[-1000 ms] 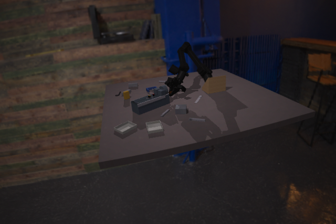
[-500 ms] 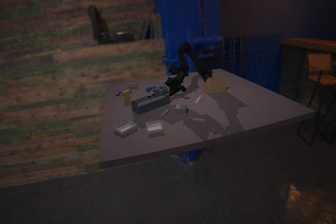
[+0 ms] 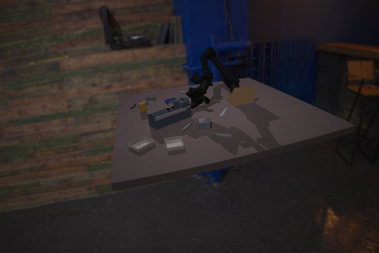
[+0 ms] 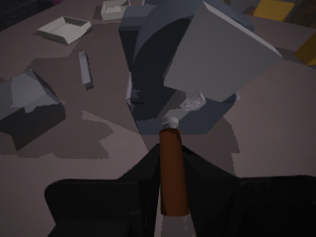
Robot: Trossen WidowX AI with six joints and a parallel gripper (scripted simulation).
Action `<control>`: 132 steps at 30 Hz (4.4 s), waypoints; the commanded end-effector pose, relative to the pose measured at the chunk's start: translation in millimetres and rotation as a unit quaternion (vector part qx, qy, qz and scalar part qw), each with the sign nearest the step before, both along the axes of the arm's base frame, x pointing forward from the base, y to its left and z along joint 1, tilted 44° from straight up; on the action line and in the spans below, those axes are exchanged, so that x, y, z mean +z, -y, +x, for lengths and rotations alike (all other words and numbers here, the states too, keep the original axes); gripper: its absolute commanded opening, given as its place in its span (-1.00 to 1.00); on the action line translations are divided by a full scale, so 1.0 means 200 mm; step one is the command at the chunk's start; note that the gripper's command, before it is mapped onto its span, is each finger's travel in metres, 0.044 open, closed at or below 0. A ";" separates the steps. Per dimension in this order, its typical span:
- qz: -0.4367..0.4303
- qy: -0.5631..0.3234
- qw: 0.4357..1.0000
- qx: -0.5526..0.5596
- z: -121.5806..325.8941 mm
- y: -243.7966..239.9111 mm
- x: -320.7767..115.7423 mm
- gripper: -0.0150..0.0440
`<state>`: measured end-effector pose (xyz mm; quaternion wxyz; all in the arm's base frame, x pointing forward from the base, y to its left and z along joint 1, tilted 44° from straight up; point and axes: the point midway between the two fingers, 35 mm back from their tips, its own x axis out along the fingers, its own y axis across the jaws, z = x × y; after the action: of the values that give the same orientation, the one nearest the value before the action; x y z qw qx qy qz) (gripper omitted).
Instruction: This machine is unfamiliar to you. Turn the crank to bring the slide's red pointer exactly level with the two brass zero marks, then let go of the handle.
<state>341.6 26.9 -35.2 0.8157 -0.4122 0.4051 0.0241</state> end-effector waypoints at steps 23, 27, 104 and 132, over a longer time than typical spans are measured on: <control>0.000 0.000 1.000 0.000 0.00 0.00 0.00 0.58; 0.000 0.000 1.000 0.000 0.00 0.00 0.00 0.93; -0.021 0.013 0.993 -0.114 0.54 -0.50 0.26 1.00; -0.018 0.016 0.993 -0.115 0.55 -0.68 0.45 1.00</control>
<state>449.6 150.0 38.7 0.8092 -0.3806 0.4403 -0.0802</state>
